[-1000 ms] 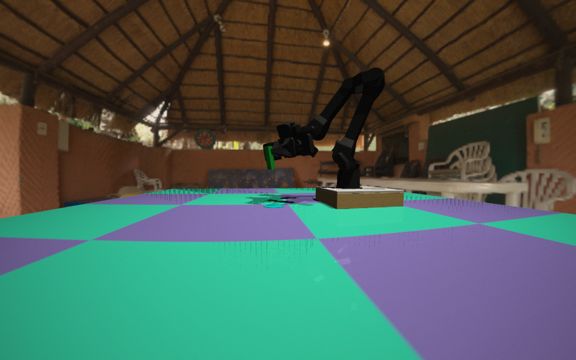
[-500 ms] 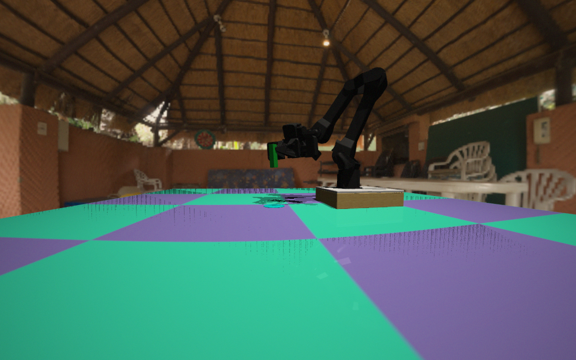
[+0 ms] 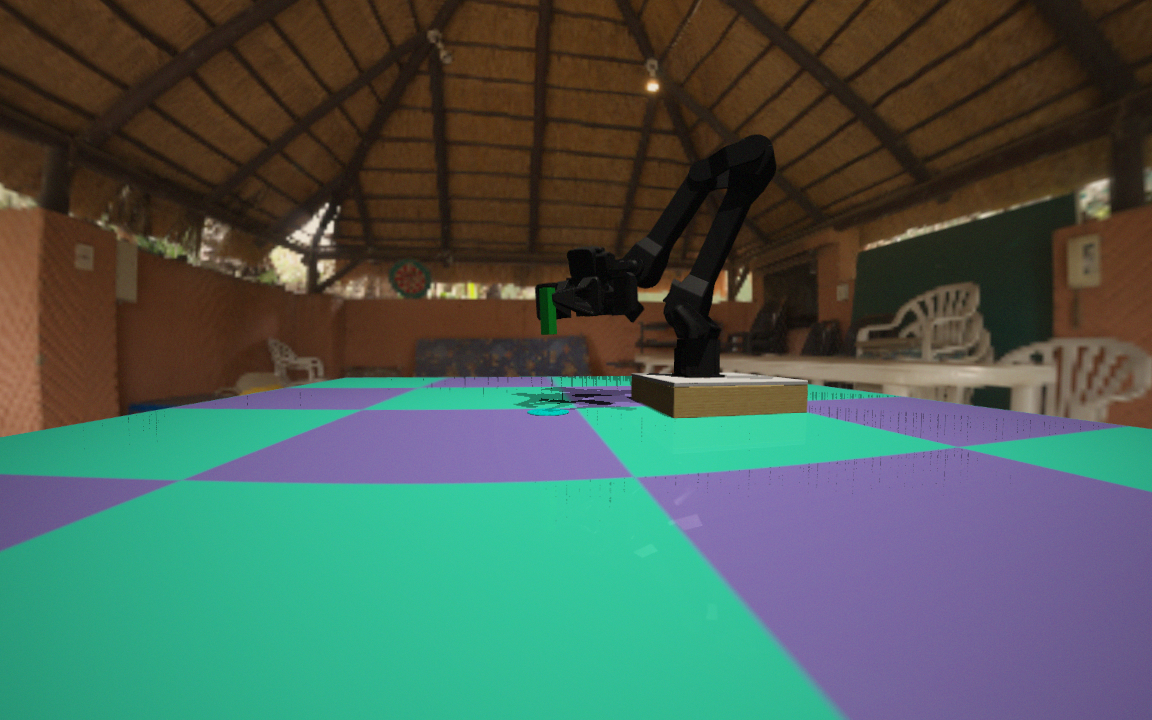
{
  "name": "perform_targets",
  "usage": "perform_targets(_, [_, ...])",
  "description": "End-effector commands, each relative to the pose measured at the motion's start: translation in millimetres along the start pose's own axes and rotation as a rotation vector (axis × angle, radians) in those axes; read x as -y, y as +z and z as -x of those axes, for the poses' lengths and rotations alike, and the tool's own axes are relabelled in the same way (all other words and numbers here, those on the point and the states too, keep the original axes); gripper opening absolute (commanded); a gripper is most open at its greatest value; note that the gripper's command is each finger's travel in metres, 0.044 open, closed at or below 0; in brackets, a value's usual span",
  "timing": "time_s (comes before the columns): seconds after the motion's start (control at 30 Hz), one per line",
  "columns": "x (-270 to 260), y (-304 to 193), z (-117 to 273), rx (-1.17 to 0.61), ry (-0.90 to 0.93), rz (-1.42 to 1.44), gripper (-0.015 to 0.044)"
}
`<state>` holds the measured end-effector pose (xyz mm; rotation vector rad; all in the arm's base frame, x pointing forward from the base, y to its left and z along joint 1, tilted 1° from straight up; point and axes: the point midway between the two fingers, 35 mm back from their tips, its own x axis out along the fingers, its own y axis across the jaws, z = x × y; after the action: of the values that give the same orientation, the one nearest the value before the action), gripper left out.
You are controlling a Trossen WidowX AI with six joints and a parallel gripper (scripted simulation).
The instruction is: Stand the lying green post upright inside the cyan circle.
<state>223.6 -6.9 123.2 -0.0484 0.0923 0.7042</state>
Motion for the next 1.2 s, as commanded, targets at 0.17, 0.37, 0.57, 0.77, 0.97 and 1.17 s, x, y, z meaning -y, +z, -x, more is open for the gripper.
perform_targets(0.17, [2.0, -4.9, -0.8, 0.005, 0.005, 0.006, 0.0023])
perform_targets(0.37, [5.6, -15.1, -2.1, 0.005, 0.005, 0.006, 0.0023])
perform_targets(0.57, [8.1, -25.3, -3.3, 0.005, 0.005, 0.006, 0.0023])
perform_targets(0.77, [9.6, -35.5, -4.4, 0.005, 0.005, 0.006, 0.0023])
perform_targets(0.97, [9.9, -45.5, -5.4, 0.005, 0.005, 0.006, 0.0023])
perform_targets(1.17, [9.2, -55.2, -6.2, 0.005, 0.005, 0.005, 0.0023])
